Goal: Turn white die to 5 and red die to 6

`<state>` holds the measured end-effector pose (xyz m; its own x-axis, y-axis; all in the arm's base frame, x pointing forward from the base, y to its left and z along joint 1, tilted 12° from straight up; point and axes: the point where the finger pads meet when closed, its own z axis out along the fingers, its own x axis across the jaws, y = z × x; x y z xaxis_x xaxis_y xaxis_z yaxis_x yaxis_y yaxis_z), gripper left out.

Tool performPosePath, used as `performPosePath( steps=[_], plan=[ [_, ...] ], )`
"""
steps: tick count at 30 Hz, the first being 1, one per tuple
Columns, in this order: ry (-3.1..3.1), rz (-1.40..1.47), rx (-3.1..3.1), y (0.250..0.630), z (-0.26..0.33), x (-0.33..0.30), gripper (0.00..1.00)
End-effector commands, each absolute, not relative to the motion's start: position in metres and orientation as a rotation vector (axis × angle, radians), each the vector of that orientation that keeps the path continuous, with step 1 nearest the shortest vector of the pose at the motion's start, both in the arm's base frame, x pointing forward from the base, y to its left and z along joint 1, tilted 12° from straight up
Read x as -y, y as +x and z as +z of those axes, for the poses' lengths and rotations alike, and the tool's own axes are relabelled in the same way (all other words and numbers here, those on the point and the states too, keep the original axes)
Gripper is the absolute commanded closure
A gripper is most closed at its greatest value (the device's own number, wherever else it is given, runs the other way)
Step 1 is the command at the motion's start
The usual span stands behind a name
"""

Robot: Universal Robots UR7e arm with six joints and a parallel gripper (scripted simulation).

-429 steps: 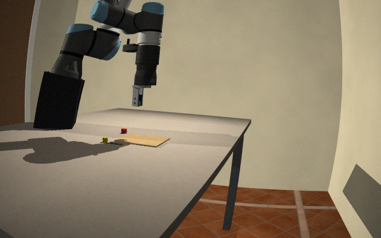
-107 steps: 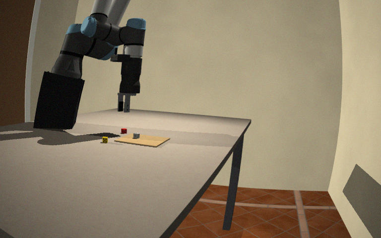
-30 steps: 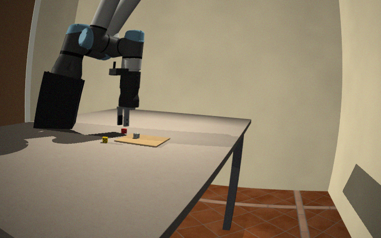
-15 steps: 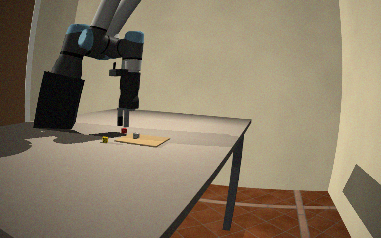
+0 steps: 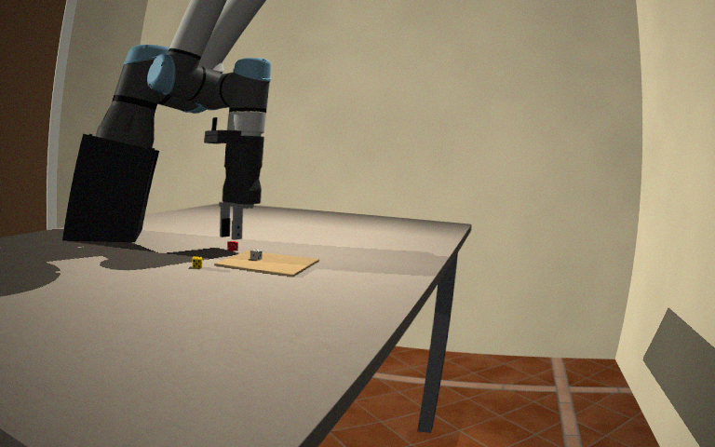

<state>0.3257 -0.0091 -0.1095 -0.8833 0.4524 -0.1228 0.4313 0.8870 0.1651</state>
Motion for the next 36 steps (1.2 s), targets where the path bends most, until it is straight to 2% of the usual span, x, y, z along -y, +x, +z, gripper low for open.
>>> performPosePath(
  steps=[1,36],
  plan=[
    [0.683,0.199,-2.896,0.326,-0.109,0.009,0.36],
    [0.683,0.199,-2.896,0.329,-0.125,0.008,0.36]
  ],
)
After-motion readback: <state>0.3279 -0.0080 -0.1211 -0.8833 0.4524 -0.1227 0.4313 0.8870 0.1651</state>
